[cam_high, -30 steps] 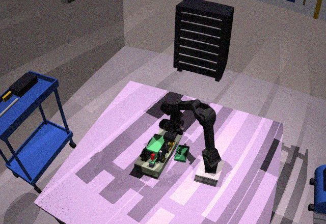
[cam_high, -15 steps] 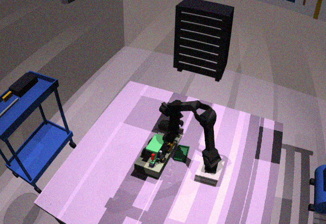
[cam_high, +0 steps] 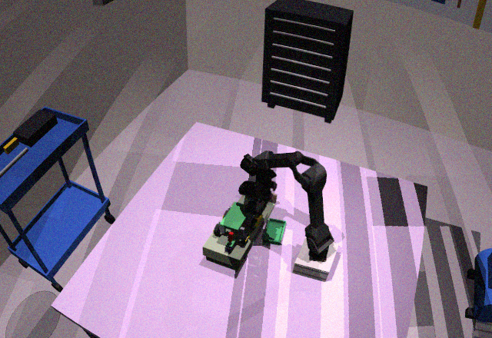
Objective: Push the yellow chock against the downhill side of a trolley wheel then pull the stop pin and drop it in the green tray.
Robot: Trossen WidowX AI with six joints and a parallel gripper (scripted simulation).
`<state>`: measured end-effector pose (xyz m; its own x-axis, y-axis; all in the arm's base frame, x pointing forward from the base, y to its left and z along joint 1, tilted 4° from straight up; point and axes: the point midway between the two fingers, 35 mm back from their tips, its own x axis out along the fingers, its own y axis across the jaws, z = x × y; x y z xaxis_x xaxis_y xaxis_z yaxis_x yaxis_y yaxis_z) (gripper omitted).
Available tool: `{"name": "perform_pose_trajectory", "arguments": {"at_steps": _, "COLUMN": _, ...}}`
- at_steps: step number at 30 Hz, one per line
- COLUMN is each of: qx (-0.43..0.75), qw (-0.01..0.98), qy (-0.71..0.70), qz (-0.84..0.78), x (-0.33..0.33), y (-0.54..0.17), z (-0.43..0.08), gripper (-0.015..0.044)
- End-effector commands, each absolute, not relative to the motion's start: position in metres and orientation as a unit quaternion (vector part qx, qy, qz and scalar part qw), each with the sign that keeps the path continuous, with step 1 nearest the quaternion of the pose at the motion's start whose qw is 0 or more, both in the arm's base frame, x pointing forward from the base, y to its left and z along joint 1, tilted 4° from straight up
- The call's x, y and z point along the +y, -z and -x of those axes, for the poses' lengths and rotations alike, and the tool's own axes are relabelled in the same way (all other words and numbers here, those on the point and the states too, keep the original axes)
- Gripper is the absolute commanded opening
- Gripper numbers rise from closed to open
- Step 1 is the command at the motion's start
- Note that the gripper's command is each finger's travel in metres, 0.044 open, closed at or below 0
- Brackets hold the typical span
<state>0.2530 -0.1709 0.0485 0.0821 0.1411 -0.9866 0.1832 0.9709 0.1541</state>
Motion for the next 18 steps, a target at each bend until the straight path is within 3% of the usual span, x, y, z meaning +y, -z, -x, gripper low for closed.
{"name": "perform_pose_trajectory", "arguments": {"at_steps": 1, "qx": 0.678, "qw": 0.726, "qy": 0.013, "qz": -0.120, "x": -0.171, "y": -0.049, "z": -0.253, "gripper": 0.0190}}
{"name": "perform_pose_trajectory", "arguments": {"at_steps": 18, "qx": 0.676, "qw": 0.727, "qy": 0.012, "qz": -0.121, "x": -0.180, "y": -0.106, "z": -0.248, "gripper": 0.0190}}
